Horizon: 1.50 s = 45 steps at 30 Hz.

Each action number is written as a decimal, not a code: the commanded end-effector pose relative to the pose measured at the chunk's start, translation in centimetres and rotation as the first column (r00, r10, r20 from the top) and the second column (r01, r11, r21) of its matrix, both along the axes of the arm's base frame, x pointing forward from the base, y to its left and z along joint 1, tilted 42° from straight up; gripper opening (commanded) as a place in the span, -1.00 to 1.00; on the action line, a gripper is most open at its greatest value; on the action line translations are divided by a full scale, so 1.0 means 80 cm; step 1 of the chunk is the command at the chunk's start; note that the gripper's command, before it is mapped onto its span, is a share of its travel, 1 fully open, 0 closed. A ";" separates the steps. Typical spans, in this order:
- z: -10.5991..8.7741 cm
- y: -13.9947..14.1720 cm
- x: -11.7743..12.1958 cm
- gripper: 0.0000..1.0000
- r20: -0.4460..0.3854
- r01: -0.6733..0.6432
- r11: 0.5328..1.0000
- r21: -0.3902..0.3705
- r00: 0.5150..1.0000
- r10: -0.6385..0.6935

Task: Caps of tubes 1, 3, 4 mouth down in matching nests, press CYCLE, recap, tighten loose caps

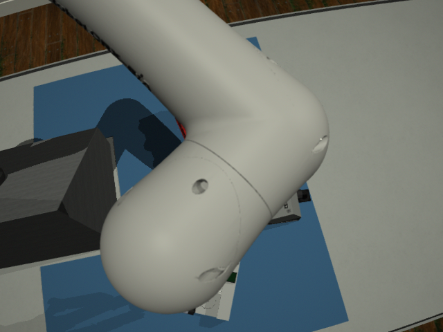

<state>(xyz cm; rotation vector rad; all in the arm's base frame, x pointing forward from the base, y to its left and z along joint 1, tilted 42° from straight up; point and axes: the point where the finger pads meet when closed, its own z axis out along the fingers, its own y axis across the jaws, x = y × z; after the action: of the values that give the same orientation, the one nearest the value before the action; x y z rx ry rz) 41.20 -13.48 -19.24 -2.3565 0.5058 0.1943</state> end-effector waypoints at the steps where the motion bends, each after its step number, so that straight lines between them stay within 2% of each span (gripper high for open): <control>1: -0.023 -0.025 -0.008 -1.00 0.000 0.000 1.000 0.001 1.000 0.000; 6: -0.039 -0.043 -0.014 -1.00 0.000 0.000 1.000 0.001 1.000 0.000; 12: -0.039 -0.043 -0.014 -1.00 0.000 0.000 1.000 0.001 1.000 0.000; 19: -0.071 -0.014 -0.014 -1.00 0.000 0.000 1.000 0.001 1.000 0.000; 21: -0.071 -0.014 -0.014 -1.00 0.000 0.000 1.000 0.001 1.000 0.000; 36: -0.141 0.049 -0.014 -1.00 0.000 0.000 1.000 0.001 1.000 0.000; 38: -0.141 0.049 -0.014 -1.00 0.000 0.000 1.000 0.001 1.000 0.000; 42: -0.157 0.065 -0.014 -1.00 0.000 0.000 1.000 0.001 1.000 0.000; 45: -0.157 0.065 -0.014 -1.00 0.000 0.000 1.000 0.001 1.000 0.000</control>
<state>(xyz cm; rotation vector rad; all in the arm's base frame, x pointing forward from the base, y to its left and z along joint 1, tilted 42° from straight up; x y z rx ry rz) 40.07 -8.38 -31.71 -2.3556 0.5049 0.1945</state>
